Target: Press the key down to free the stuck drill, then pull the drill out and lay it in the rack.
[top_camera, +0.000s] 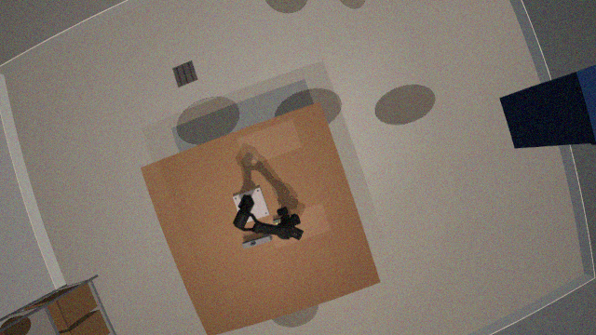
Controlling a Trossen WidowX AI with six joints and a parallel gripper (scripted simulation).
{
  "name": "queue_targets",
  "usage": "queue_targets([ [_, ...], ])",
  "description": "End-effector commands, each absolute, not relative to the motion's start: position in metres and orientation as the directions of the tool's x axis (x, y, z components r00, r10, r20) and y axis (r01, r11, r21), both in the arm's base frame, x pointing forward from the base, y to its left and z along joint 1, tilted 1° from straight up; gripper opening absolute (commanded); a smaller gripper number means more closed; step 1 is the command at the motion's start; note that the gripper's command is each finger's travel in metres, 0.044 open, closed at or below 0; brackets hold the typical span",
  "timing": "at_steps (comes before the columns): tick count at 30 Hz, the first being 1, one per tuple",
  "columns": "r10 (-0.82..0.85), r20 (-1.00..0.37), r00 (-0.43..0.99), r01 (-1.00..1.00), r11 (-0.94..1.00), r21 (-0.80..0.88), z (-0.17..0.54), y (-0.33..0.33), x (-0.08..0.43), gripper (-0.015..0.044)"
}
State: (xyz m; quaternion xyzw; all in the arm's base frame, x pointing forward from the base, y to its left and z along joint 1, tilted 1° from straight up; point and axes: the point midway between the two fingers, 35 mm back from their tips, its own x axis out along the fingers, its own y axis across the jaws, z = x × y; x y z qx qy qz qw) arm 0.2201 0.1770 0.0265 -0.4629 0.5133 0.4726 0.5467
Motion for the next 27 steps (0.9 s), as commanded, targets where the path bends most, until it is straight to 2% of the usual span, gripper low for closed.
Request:
queue_targets([
  [1, 0.031, -0.999, 0.022, -0.991, 0.129, -0.017, 0.019, 0.174, 0.219, 0.0],
  [7, 0.031, -0.999, 0.022, -0.991, 0.129, -0.017, 0.018, 0.173, 0.219, 0.0],
  [23, 0.045, -0.999, 0.027, -0.992, 0.125, -0.021, 0.025, 0.177, 0.22, 0.042],
  [24, 0.045, -0.999, 0.027, -0.992, 0.125, -0.021, 0.025, 0.177, 0.22, 0.044],
  [27, 0.037, -0.999, 0.024, -0.992, 0.127, -0.019, 0.037, 0.177, 0.22, 0.044],
])
